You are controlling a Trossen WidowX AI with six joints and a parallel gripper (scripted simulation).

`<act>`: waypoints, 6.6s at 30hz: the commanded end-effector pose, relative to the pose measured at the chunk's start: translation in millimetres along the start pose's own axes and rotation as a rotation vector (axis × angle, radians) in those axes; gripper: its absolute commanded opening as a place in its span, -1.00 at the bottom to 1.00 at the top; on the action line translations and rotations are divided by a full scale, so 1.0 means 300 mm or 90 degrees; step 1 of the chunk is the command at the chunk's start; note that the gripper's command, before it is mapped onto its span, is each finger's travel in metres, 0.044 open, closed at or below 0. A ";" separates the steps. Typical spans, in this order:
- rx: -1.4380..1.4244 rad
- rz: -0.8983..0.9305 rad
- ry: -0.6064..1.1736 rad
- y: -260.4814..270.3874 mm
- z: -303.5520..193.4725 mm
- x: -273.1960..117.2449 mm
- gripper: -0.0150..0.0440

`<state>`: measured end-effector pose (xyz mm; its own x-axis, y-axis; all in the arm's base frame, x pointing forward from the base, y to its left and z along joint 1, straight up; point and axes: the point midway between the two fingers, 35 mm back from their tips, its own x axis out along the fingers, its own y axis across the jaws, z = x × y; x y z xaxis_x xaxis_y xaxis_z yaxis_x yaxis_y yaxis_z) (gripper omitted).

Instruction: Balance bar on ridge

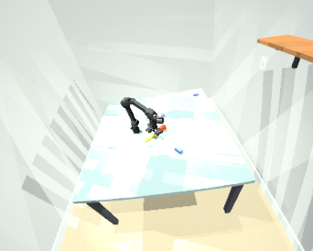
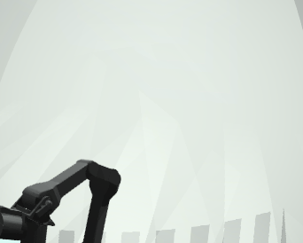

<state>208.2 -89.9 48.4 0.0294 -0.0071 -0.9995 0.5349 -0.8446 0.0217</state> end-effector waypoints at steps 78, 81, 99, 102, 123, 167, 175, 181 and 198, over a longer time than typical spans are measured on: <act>0.001 -0.001 -0.002 -0.030 -0.113 -0.339 -0.49; 0.000 -0.002 -0.002 -0.042 -0.142 -0.341 -0.49; -0.005 -0.004 0.002 -0.139 -0.315 -0.349 -0.49; -0.006 -0.004 0.002 -0.160 -0.342 -0.350 -0.49; -0.012 -0.008 0.006 -0.344 -0.514 -0.354 -0.49; -0.018 -0.013 0.008 -0.595 -0.643 -0.249 -0.49; -0.018 -0.013 0.008 -0.596 -0.640 -0.209 -0.49; -0.018 -0.013 0.008 -0.596 -0.641 -0.209 -0.49; -0.018 -0.013 0.008 -0.596 -0.641 -0.206 -0.49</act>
<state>272.7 164.5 110.7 0.0271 0.0179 -0.9995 0.5636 -0.8260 0.0005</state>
